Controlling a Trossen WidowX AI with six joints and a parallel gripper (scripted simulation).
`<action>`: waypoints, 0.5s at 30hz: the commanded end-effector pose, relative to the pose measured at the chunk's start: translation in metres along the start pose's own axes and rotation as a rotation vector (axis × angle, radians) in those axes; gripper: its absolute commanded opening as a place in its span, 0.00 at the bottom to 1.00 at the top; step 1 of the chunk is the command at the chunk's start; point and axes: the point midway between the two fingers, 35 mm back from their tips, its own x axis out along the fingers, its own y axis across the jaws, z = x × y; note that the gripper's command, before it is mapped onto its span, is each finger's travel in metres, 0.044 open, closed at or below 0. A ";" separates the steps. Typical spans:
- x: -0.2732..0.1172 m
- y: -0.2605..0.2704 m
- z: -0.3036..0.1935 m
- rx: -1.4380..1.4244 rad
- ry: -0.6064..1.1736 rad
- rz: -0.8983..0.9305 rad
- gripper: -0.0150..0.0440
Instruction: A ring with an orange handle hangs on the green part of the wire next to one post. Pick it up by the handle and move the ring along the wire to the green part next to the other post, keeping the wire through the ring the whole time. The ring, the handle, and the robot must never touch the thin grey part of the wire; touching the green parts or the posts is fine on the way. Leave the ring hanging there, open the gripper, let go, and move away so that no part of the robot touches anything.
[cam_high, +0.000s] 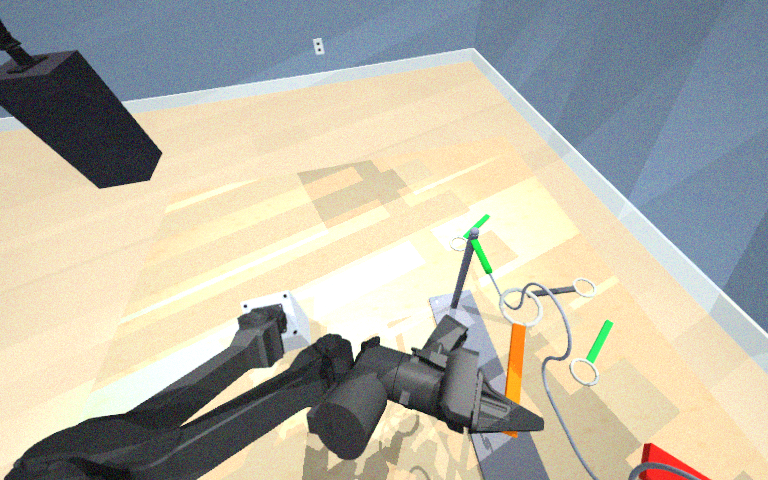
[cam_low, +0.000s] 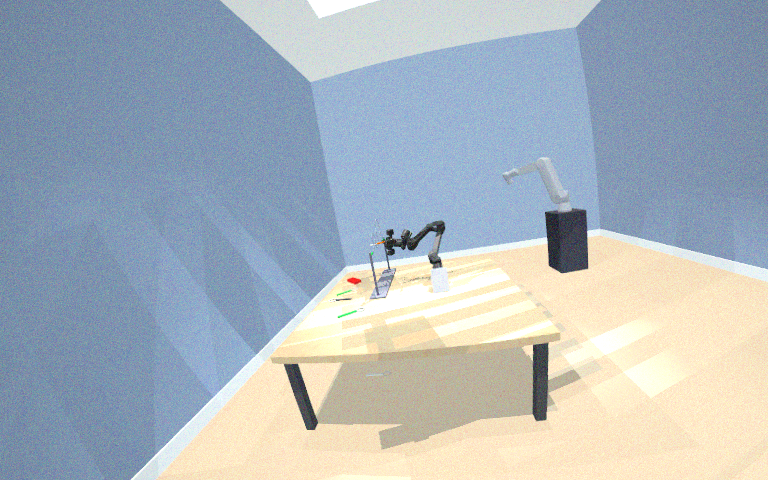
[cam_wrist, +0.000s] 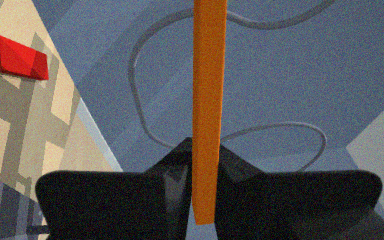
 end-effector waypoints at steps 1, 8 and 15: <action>-0.003 0.016 0.002 0.078 0.009 0.051 0.00; -0.009 0.039 0.006 0.218 0.028 0.129 0.00; -0.009 0.062 0.012 0.364 -0.001 0.194 0.00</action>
